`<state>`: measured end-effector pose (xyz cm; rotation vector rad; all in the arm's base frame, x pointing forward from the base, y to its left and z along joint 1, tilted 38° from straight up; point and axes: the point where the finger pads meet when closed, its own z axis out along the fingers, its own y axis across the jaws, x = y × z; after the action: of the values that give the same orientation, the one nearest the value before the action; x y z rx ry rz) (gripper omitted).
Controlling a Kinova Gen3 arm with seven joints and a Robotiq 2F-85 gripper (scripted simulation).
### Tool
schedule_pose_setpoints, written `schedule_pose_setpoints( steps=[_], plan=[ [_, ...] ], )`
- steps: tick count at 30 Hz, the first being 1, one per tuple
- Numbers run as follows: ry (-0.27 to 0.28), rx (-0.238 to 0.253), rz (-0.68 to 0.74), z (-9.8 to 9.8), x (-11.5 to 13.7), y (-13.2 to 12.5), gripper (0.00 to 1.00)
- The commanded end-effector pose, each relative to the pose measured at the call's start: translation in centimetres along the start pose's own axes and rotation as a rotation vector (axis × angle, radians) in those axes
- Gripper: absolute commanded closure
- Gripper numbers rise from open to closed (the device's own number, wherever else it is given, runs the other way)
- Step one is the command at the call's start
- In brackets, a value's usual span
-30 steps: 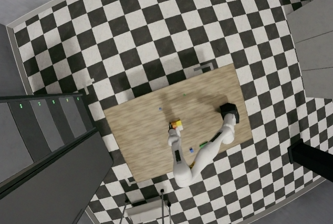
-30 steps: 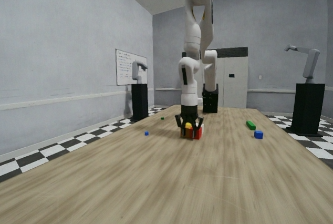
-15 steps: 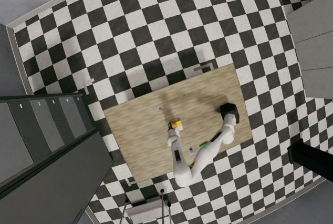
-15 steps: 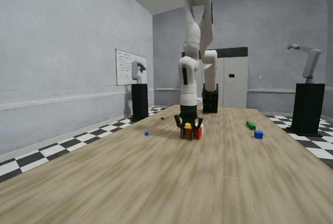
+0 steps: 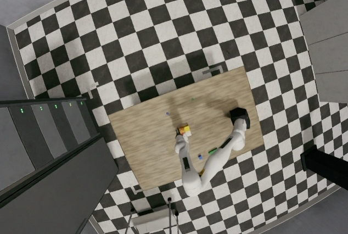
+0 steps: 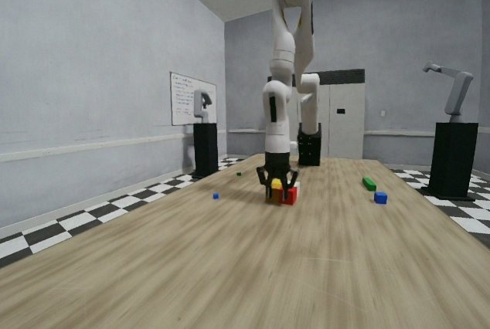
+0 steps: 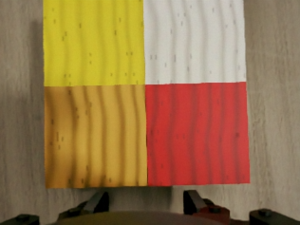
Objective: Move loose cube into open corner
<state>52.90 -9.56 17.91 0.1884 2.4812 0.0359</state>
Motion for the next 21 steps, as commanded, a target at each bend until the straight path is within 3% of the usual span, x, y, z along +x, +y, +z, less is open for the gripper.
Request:
schedule_pose_setpoints(
  steps=[1, 21],
  plan=[
    [-0.004, -0.001, -0.001, -0.6, -0.2, 0.1, 0.48],
    [-0.004, -0.001, -0.001, -3.8, -0.2, 0.1, 0.48]
  ],
)
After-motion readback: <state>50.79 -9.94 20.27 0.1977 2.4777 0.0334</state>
